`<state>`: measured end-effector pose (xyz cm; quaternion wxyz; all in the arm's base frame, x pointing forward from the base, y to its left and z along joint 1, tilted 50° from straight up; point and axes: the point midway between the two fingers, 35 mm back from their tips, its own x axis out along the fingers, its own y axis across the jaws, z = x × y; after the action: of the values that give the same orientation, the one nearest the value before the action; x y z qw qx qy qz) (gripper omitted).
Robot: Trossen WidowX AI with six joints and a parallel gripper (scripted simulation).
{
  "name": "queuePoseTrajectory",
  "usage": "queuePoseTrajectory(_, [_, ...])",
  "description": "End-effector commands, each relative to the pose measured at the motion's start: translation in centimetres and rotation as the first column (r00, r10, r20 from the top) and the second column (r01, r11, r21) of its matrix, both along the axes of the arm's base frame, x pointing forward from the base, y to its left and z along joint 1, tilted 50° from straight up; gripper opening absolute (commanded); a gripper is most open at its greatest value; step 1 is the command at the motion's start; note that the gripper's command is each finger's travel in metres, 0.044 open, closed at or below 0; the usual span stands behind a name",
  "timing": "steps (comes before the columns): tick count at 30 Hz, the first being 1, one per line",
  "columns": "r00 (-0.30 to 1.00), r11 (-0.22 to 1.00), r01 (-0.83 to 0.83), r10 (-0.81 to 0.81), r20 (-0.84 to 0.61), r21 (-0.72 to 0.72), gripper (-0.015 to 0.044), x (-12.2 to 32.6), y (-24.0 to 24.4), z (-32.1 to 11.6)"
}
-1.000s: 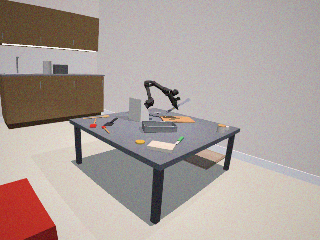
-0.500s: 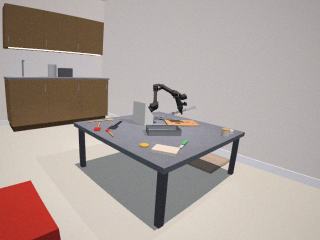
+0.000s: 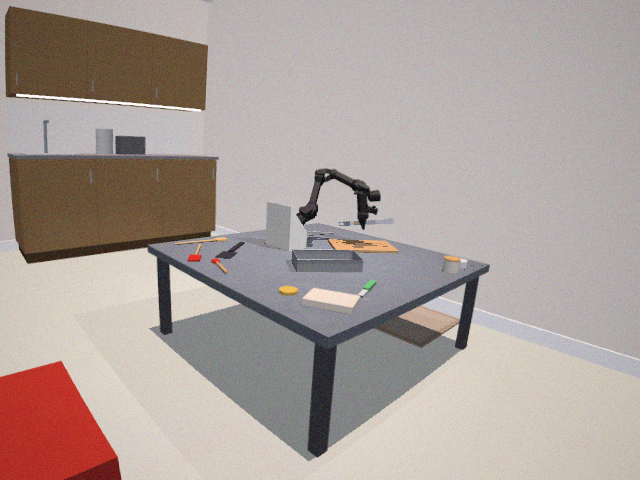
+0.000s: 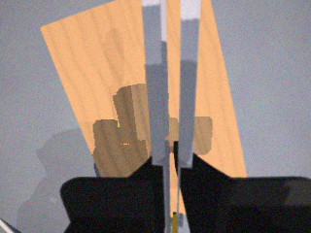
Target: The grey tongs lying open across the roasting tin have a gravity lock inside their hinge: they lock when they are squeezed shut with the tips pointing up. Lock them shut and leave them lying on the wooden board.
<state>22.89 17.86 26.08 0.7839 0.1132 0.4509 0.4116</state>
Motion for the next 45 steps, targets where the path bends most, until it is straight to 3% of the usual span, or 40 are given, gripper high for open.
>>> queuePoseTrajectory(1, [0.999,0.999,-0.033,0.033,-0.028,-0.005,-0.015,0.1,0.0,0.4])
queuePoseTrajectory(10, [0.988,0.995,-0.103,0.102,-0.117,-0.002,-0.015,0.2,0.2,0.8])
queuePoseTrajectory(45, [0.988,0.994,-0.105,0.104,-0.118,-0.003,-0.015,0.8,3.3,-1.9])
